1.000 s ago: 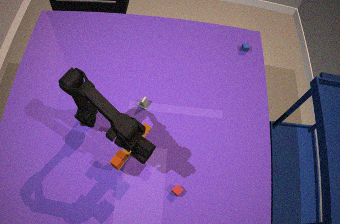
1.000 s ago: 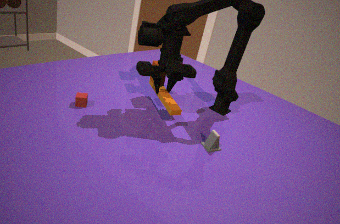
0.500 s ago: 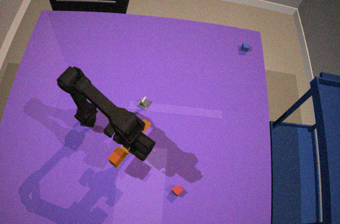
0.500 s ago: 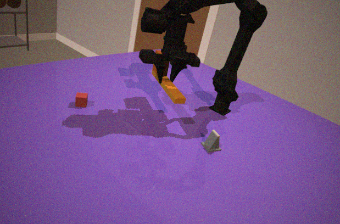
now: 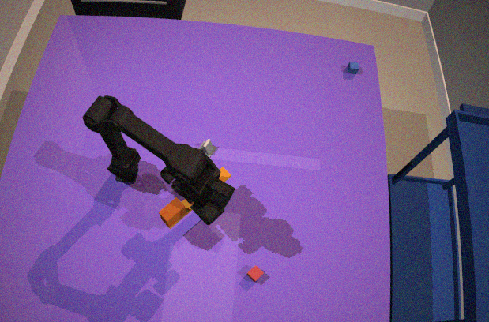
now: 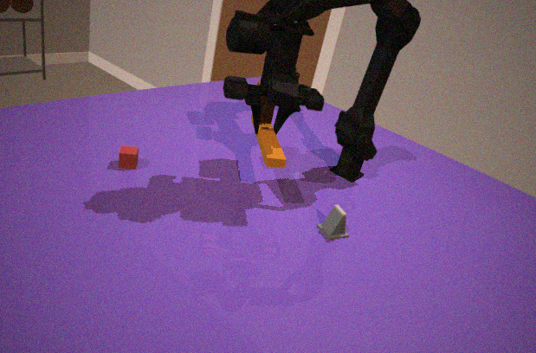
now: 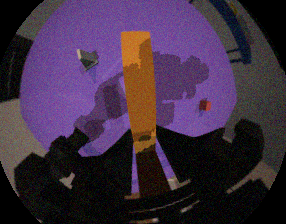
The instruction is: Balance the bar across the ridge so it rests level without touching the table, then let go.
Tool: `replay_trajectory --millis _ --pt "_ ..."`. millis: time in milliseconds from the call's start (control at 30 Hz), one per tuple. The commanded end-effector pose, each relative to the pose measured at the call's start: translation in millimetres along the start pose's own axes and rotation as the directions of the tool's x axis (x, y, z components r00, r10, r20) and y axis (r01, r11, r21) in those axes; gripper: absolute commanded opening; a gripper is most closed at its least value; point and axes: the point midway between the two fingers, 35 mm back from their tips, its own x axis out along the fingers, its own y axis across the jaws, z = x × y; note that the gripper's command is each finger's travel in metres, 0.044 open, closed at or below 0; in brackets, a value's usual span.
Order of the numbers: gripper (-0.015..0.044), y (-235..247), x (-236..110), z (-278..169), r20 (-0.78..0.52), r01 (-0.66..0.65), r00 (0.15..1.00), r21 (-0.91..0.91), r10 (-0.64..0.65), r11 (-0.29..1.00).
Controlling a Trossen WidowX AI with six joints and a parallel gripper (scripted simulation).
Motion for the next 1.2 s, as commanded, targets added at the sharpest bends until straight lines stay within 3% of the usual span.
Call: replay_trajectory --millis 0,600,1167 --pt "0.0000 0 -3 14 0.002 0.007 1.000 0.077 -0.007 0.997" --pt "0.0000 18 -4 75 0.009 0.001 1.000 0.429 -0.005 0.903" --pt "0.0000 47 -5 130 0.015 -0.009 1.000 0.723 -0.002 0.691"
